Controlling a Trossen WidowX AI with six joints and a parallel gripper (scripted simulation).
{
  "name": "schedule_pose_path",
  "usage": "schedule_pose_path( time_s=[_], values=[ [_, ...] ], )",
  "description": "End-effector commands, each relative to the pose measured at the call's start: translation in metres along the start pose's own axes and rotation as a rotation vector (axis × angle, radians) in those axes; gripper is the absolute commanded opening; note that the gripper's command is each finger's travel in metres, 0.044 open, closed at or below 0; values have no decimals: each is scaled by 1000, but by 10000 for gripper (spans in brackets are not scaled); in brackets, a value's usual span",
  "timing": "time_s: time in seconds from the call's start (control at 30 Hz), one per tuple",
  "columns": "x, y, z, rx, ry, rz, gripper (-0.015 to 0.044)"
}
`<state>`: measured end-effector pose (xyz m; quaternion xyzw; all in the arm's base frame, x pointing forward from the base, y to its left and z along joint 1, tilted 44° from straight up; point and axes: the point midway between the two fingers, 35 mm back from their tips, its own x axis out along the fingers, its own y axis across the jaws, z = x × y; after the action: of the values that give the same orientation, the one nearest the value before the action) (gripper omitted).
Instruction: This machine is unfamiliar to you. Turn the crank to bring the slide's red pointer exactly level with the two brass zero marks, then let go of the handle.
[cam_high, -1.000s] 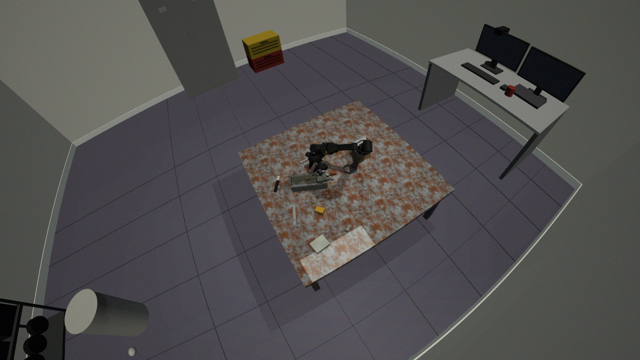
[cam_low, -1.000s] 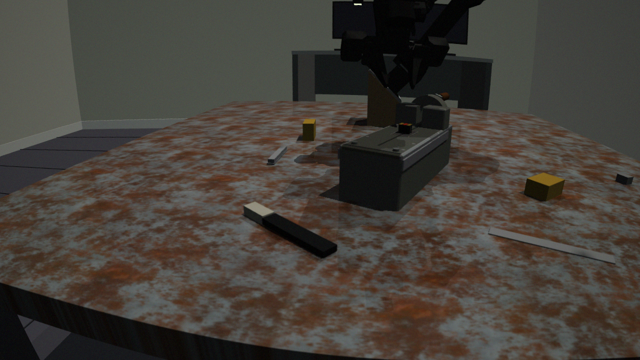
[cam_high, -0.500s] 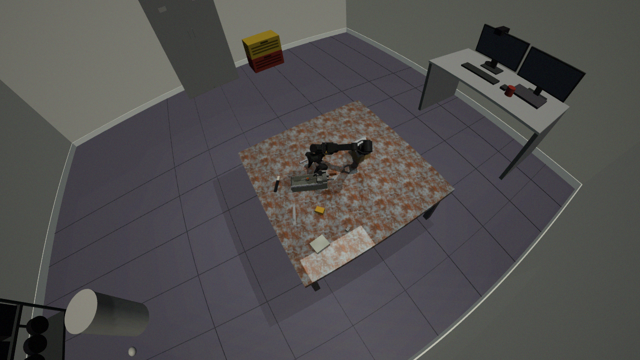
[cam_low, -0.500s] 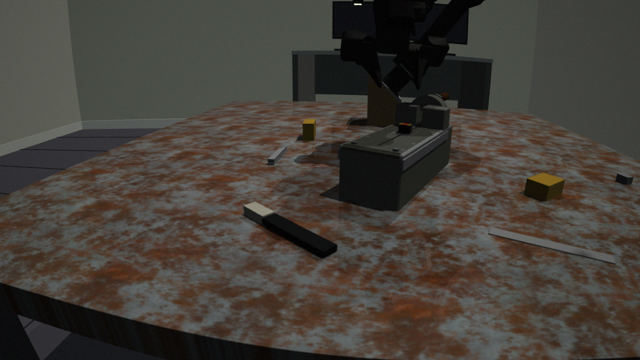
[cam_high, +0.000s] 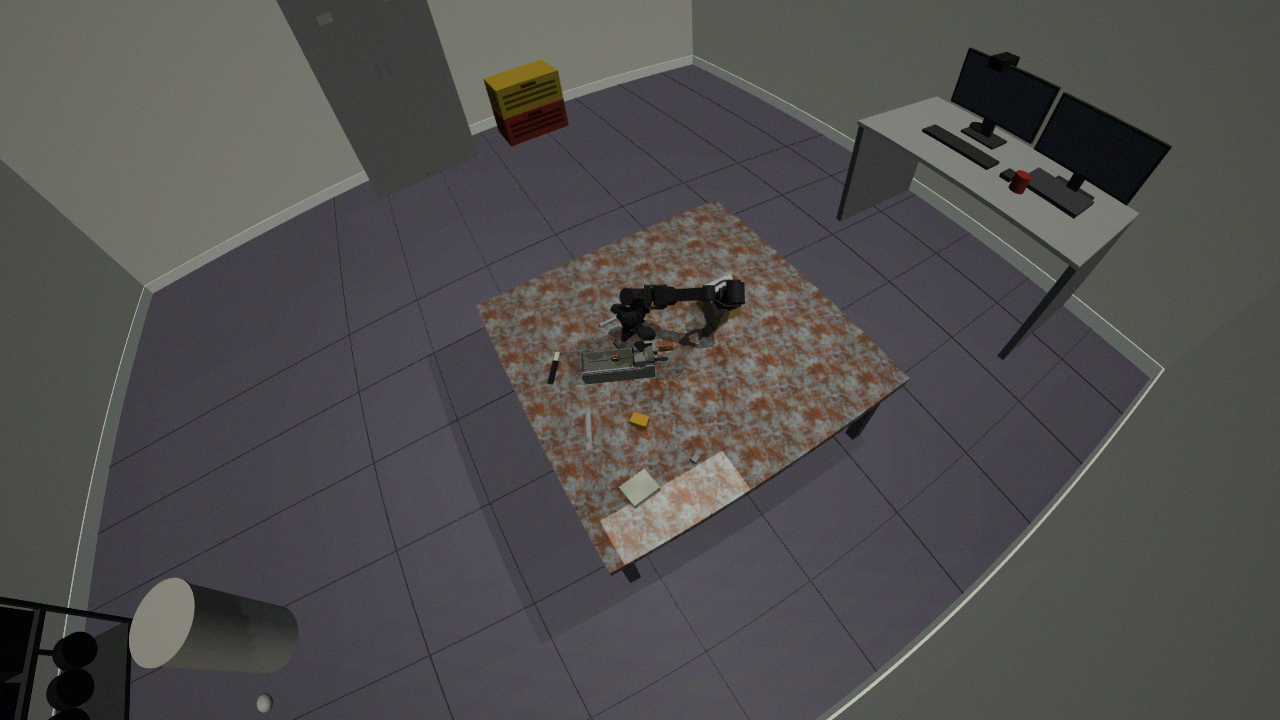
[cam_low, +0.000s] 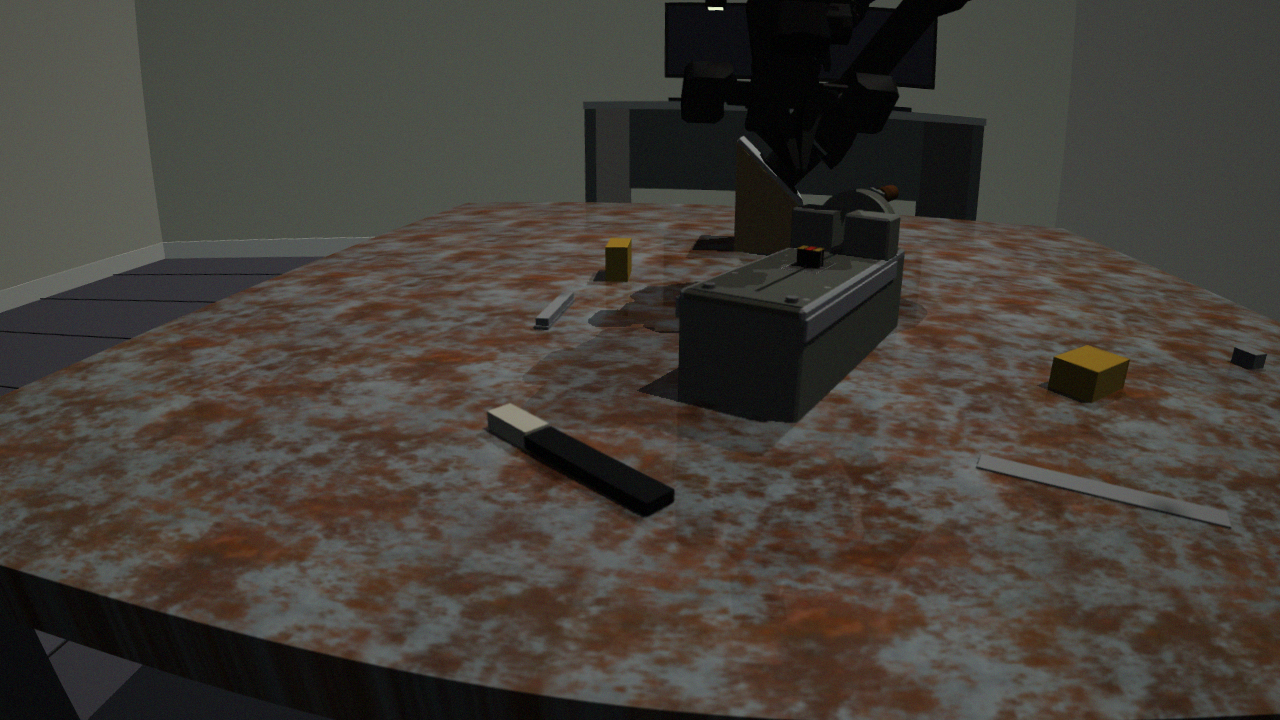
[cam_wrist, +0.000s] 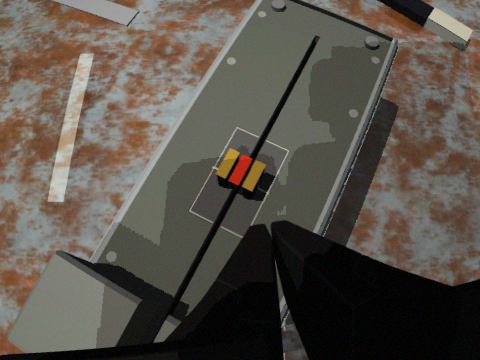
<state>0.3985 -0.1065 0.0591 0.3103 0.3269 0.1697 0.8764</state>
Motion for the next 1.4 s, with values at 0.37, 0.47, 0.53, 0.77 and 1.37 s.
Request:
schedule_pose_path(
  time_s=[0.37, 0.47, 0.53, 0.77, 1.37],
  values=[
    [0, 0, 0, 0, 0, 0, 0],
    [0, 0, 0, 0, 0, 0, 79],
    [0, 0, 0, 0, 0, 0, 131],
    [0, 0, 0, 0, 0, 0, 315],
    [0, 0, 0, 0, 0, 0, 125]
  ],
)
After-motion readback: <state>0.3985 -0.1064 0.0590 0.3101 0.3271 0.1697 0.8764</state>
